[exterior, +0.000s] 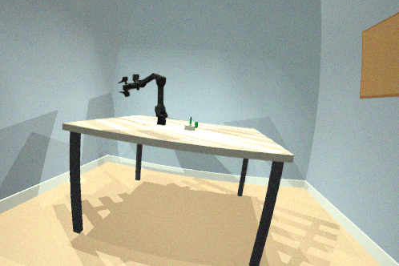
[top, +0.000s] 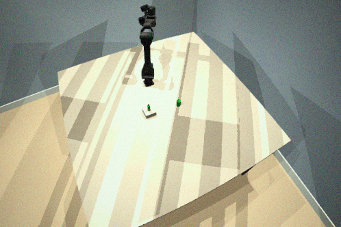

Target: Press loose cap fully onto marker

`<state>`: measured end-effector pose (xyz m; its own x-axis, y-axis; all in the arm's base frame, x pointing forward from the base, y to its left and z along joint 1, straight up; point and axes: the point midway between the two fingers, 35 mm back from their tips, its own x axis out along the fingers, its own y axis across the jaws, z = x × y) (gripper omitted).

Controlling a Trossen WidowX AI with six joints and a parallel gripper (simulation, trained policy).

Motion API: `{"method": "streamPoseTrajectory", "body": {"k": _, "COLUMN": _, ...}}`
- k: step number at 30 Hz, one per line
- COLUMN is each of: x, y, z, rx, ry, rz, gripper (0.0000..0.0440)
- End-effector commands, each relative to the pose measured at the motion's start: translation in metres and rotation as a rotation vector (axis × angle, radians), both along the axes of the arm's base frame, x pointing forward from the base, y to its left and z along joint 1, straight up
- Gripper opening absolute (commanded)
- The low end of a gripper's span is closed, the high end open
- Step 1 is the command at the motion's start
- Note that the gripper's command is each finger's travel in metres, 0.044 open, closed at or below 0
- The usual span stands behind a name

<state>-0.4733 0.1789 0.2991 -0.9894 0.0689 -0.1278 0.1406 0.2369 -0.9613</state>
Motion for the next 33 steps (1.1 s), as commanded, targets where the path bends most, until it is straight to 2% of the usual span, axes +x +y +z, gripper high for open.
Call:
{"method": "streamPoseTrajectory", "body": {"k": 1, "x": 0.001, "y": 0.002, "z": 0.000, "rx": -0.002, "ry": -0.003, "rz": -0.007, "gripper": 0.0374}}
{"method": "streamPoseTrajectory", "body": {"k": 8, "x": 0.015, "y": 0.015, "z": 0.000, "rx": -0.023, "ry": -0.047, "rz": -0.057, "gripper": 0.0211}}
{"method": "streamPoseTrajectory", "body": {"k": 33, "x": 0.070, "y": 0.051, "z": -0.001, "rx": -0.124, "ry": -0.201, "rz": -0.230, "gripper": 0.0277}}
